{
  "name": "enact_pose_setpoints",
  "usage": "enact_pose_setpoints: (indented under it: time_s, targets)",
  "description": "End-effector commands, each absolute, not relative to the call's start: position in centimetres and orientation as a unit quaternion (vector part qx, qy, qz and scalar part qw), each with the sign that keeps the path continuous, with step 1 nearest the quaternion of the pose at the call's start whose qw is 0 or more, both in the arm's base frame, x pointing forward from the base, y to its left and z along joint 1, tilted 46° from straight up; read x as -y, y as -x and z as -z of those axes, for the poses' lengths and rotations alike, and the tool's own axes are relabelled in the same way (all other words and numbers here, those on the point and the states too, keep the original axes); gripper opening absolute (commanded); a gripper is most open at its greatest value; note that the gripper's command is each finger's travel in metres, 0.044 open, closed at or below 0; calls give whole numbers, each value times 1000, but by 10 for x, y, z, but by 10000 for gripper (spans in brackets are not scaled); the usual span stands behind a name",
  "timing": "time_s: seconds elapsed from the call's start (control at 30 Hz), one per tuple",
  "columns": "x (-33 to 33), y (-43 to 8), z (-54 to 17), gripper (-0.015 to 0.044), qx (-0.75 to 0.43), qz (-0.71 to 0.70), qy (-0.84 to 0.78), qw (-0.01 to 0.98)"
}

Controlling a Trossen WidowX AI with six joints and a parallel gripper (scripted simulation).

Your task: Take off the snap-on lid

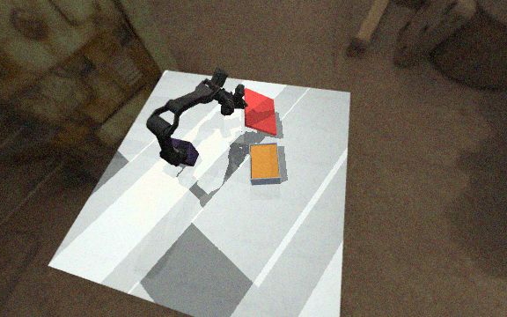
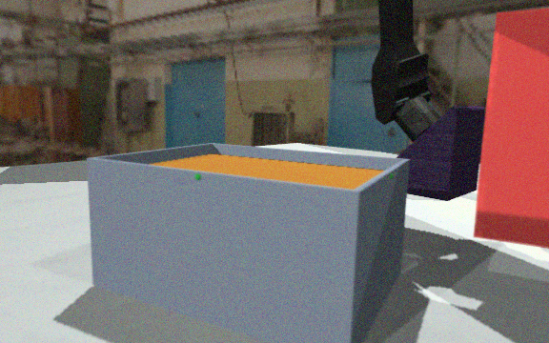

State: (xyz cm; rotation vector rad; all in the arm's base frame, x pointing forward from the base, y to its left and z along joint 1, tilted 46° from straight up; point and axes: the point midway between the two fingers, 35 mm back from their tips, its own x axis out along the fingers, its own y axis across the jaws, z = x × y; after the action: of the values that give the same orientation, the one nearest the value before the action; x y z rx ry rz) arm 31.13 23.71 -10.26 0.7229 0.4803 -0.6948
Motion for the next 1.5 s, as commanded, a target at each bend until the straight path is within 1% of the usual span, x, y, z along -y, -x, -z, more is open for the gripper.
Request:
enact_pose_setpoints:
  time_s: [0.0, 1.47]
  targets:
    - [-233, -310, 107, 0, -227, 330, -339, 851]
    - [-208, -306, 132, 0, -227, 330, -338, 852]
